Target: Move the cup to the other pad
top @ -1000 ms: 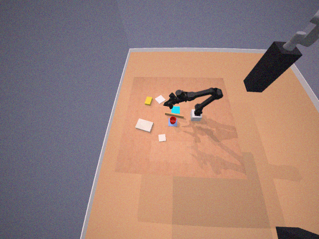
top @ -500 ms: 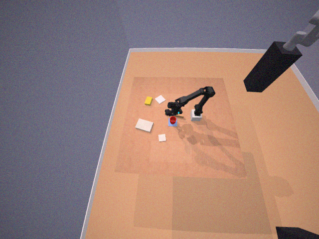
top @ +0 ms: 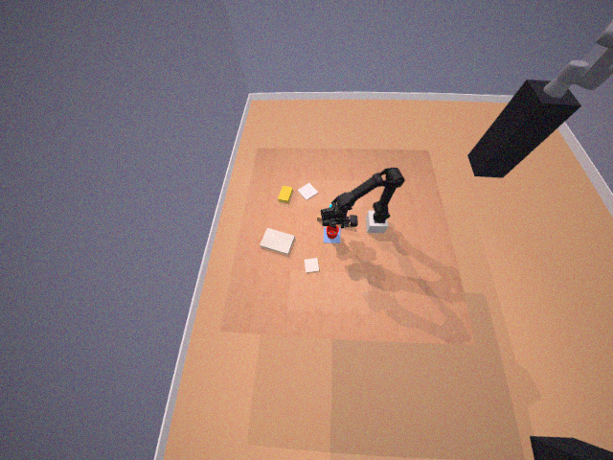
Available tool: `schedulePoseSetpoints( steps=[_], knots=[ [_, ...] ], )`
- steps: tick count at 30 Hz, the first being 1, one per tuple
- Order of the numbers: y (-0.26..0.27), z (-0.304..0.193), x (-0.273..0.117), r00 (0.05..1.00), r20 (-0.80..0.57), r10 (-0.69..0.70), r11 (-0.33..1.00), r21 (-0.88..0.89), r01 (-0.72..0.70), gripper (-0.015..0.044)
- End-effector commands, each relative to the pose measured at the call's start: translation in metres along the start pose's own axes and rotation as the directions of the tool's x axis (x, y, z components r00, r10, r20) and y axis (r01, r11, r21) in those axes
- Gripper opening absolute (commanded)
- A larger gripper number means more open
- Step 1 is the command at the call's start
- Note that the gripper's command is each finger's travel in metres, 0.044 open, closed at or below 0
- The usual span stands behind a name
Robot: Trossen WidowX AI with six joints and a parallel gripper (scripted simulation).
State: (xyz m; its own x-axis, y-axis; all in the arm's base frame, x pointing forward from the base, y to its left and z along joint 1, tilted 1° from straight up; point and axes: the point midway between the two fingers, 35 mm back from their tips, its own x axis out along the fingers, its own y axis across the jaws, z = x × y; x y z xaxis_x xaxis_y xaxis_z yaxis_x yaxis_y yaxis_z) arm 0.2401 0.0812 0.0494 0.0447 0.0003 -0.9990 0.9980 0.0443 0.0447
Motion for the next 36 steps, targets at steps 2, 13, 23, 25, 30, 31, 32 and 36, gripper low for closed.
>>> schedulePoseSetpoints(
  steps=[2, 13, 23, 25, 30, 31, 32, 36],
  knots=[
    [-0.001, 0.001, 0.003, 1.0, 0.008, -0.009, 1.0, 0.013, 0.009, 0.0148],
    [0.001, 0.0, 0.021, 1.0, 0.008, -0.009, 1.0, 0.013, 0.009, 0.0148],
    [0.001, 0.0, 0.038, 1.0, 0.008, -0.009, 1.0, 0.013, 0.009, 0.0148],
    [0.001, 0.0, 0.041, 1.0, 0.008, -0.009, 1.0, 0.013, 0.009, 0.0148],
    [0.001, 0.0, 0.049, 1.0, 0.008, -0.009, 1.0, 0.013, 0.009, 0.0148],
    [0.0, 0.0, 0.051, 1.0, 0.008, -0.009, 1.0, 0.013, 0.009, 0.0148],
    [0.0, 0.0, 0.052, 1.0, 0.008, -0.009, 1.0, 0.013, 0.009, 0.0148],
    [0.0, 0.0, 0.059, 1.0, 0.008, -0.009, 1.0, 0.013, 0.009, 0.0148]
  ],
)
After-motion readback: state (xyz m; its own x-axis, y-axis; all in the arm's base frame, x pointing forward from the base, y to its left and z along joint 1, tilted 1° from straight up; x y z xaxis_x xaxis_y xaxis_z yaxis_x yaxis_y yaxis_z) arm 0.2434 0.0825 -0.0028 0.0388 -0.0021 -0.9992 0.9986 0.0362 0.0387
